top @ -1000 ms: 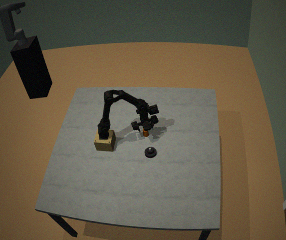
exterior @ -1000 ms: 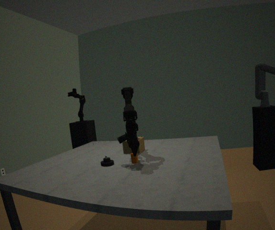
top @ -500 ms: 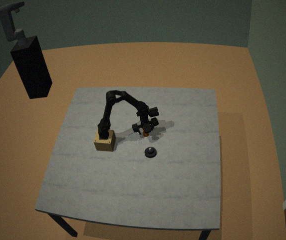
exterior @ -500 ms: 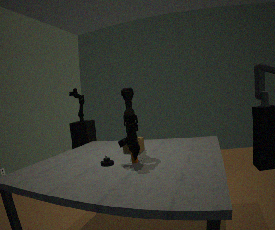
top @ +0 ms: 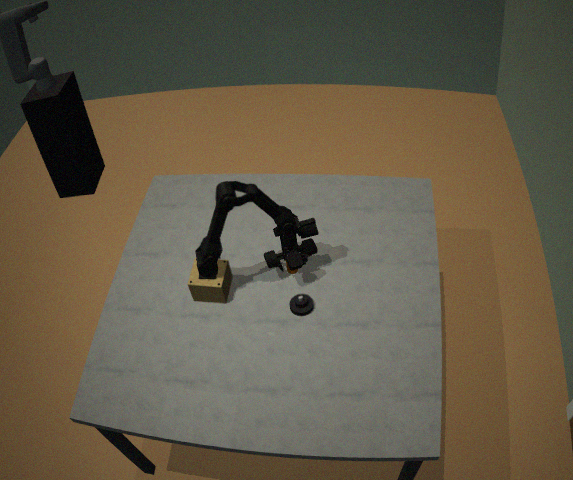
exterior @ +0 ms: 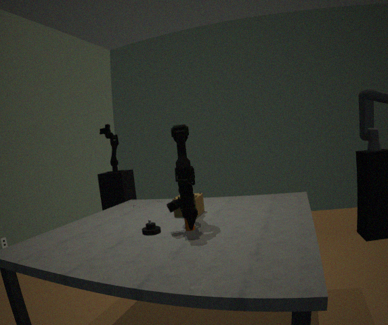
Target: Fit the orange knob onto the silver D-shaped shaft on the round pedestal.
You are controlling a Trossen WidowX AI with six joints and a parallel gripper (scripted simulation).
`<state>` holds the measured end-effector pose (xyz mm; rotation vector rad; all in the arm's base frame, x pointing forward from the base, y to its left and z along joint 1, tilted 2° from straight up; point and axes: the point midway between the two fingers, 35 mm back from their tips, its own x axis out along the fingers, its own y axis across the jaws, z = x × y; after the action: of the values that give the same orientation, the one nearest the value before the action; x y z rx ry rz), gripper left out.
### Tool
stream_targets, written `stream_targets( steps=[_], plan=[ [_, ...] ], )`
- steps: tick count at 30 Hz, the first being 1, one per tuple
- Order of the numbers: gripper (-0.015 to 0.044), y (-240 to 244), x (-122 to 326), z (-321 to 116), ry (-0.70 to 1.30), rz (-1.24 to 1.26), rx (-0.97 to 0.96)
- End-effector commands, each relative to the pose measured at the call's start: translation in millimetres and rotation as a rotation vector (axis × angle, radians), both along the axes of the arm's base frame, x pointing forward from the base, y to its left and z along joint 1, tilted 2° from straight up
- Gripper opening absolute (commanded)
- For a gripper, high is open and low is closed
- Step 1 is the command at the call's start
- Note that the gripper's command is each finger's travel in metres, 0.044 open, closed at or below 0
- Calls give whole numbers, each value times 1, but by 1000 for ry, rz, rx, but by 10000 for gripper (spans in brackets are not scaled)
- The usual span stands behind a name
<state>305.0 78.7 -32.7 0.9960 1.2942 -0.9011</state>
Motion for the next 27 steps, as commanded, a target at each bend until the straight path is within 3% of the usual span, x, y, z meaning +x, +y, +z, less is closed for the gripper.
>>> stream_targets(
  steps=[1,5,11,16,27],
  plan=[
    [282,-1,-1,-3,6,-4,-4],
    [177,-1,-1,-3,6,-4,-4],
    [138,-1,-1,-3,6,-4,-4],
    [6,0,0,4,5,-4,-4],
    [0,1,4,36,5,-4,-4]
  ],
)
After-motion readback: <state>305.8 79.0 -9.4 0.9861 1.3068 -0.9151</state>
